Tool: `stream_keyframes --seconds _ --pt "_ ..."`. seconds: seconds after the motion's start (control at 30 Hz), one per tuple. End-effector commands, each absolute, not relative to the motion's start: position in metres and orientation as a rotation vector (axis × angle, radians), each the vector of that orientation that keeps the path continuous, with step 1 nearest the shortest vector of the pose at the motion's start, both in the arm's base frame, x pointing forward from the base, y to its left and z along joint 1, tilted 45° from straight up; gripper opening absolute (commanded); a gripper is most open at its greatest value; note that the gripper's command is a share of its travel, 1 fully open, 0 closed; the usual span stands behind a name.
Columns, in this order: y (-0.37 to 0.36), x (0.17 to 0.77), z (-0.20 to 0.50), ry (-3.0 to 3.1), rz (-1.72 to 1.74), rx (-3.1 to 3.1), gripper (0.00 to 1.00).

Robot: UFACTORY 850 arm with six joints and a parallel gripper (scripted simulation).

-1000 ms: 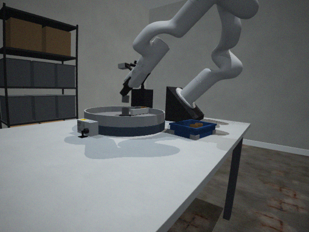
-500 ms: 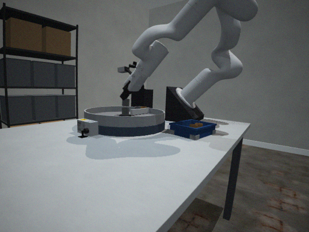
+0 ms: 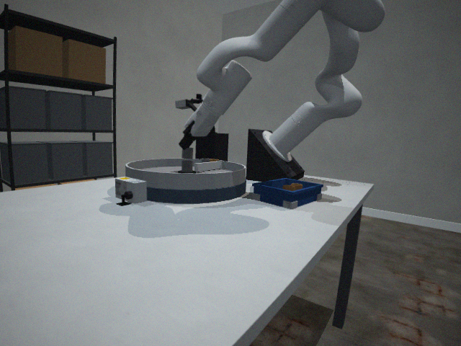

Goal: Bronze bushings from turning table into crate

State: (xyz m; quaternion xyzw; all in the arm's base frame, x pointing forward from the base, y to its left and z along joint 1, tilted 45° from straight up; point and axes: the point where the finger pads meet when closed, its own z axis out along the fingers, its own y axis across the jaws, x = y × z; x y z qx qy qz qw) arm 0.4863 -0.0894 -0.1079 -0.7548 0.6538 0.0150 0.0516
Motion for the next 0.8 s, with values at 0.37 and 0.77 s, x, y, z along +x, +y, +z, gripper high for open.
stream_keyframes --seconds 0.37,0.77 --pt "-0.0881 0.4869 -0.1098 1.990 0.043 -2.295 0.00" --pt "-0.0861 0.4869 -0.1121 1.990 0.043 -2.295 0.00"
